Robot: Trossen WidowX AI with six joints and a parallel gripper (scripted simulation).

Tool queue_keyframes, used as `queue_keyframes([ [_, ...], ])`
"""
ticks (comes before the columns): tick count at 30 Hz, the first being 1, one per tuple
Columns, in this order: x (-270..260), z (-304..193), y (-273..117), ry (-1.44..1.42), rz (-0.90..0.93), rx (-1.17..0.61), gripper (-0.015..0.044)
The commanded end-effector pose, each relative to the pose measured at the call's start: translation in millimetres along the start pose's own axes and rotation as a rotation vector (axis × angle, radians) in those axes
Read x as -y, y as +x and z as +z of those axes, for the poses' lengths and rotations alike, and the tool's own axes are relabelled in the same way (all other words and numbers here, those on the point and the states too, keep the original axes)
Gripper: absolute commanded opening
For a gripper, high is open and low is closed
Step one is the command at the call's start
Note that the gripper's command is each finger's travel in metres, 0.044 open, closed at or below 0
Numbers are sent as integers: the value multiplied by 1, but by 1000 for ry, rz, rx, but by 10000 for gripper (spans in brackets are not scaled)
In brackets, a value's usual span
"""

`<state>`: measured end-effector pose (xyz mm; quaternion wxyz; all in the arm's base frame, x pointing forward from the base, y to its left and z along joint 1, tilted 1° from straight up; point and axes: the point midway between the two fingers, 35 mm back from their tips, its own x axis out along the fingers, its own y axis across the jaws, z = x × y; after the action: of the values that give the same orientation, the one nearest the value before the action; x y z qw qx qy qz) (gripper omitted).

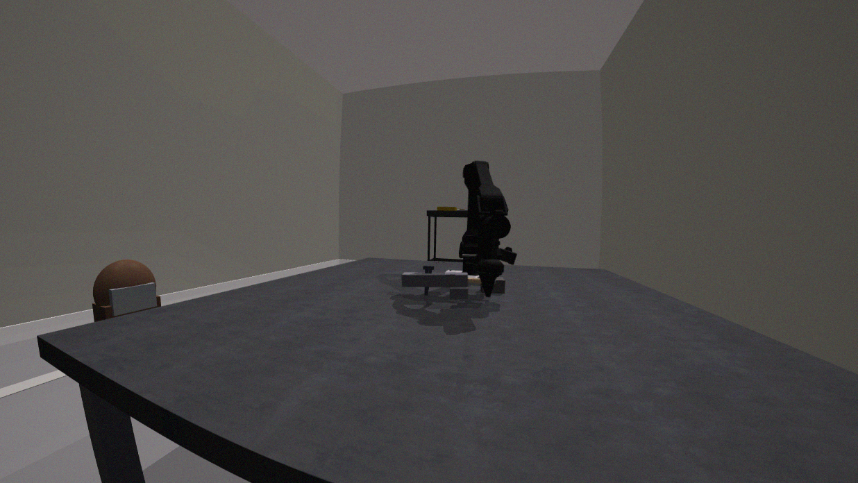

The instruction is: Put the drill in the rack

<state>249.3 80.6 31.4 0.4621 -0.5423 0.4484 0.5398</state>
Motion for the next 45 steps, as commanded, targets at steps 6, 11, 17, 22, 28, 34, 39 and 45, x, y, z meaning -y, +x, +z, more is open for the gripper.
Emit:
queue_keyframes([
  [6,0,-1,0,0,0,0,361],
  [11,0,-1,0,0,0,0,230],
  [17,0,-1,0,0,0,0,72],
  [22,0,-1,0,0,0,0,0],
  [28,0,-1,-2,-2,2,-2,0],
  [34,-1,-1,-4,-2,2,-2,0],
  [39,-1,3,-3,-2,2,-1,0],
  [45,0,10,-3,-2,2,-1,0],
])
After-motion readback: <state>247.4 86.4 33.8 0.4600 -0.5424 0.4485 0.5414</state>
